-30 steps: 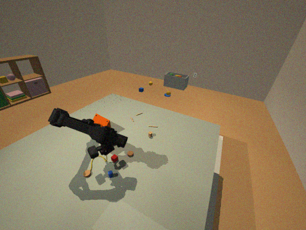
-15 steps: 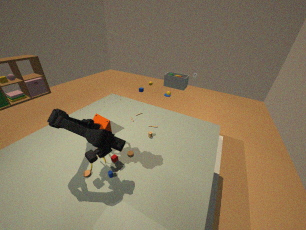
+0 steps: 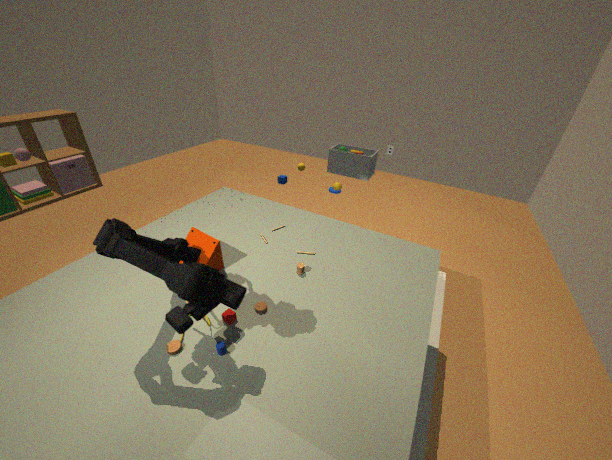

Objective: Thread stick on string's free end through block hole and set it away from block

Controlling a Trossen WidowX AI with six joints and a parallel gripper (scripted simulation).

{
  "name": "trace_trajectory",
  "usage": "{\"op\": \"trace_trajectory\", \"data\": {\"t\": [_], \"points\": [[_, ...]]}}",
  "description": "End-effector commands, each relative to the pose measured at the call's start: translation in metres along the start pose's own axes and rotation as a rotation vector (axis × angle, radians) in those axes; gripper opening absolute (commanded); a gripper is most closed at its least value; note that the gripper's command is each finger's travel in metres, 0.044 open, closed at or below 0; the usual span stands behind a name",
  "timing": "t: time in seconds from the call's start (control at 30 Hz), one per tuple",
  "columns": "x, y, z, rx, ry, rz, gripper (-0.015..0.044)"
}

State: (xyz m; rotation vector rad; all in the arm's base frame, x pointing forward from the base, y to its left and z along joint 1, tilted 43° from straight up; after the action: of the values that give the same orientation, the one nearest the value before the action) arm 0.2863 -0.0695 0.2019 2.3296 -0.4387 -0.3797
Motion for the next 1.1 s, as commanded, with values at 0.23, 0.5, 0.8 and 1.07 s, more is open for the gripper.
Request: {"op": "trace_trajectory", "data": {"t": [0.23,0.5,0.8,1.07], "points": [[0.001,-0.002,-0.001,0.0,0.004,0.007,0.0],[0.009,-0.003,-0.004,0.003,0.02,0.006,0.0],[0.018,-0.004,-0.008,0.007,0.039,0.005,0.0],[0.025,-0.005,-0.011,0.01,0.056,0.005,0.0]]}}
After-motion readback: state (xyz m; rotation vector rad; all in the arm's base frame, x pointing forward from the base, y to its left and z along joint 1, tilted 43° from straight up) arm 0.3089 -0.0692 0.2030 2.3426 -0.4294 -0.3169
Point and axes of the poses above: the point midway between the two fingers, 35 mm back from their tips, its own z axis out along the fingers, its own y axis across the jaws, x = y × z, the point moved 10 cm from there along -z, back along the fingers, and after that the axes turned 6 degrees about z, right-handed, at the moved point
